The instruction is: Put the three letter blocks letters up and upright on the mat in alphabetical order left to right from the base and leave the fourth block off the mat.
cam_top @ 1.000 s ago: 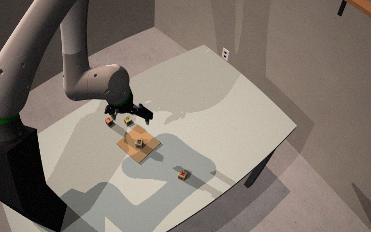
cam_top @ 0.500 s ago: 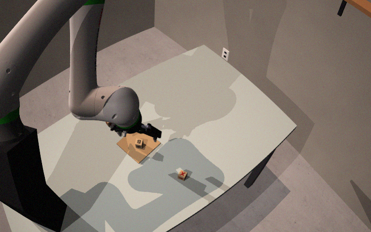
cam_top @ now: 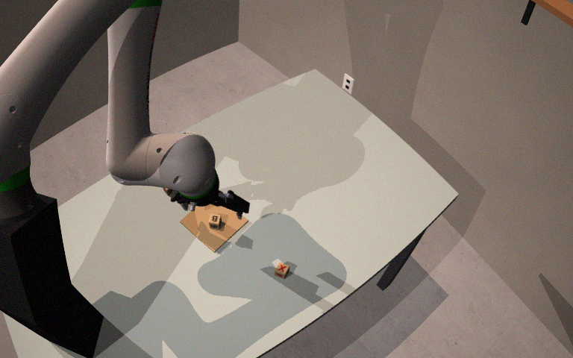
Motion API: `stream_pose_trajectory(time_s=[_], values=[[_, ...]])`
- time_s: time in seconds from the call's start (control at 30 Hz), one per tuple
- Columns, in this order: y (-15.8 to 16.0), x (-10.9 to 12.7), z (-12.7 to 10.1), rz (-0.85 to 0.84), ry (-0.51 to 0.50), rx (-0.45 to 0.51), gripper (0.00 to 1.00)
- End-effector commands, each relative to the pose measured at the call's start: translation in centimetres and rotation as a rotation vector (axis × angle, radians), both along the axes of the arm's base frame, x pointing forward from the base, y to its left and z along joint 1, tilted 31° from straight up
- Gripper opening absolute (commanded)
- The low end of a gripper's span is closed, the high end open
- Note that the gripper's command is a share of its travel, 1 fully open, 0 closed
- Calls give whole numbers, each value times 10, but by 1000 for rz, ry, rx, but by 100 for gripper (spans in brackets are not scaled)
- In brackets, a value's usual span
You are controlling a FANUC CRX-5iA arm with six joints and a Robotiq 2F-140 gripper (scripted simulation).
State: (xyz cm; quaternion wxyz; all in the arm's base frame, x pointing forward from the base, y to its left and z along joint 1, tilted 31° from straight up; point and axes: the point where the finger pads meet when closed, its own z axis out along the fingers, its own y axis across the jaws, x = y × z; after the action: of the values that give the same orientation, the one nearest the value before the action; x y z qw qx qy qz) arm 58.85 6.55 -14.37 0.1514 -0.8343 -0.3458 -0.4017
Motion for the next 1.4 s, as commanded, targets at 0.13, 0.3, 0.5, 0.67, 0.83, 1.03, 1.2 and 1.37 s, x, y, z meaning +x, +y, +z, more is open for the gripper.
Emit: stream_pose_trajectory(time_s=[0.13, 0.3, 0.5, 0.67, 0.83, 1.03, 1.2, 1.37], values=[[0, 0, 0, 0, 0, 0, 100], [0, 0, 0, 0, 0, 0, 100], [0, 0, 0, 0, 0, 0, 100], [0, 0, 0, 0, 0, 0, 100], [0, 0, 0, 0, 0, 0, 100], [-32, 8, -3, 0, 0, 0, 100], [-71, 17, -8, 0, -1, 0, 100], [-121, 28, -13, 0, -1, 0, 100]])
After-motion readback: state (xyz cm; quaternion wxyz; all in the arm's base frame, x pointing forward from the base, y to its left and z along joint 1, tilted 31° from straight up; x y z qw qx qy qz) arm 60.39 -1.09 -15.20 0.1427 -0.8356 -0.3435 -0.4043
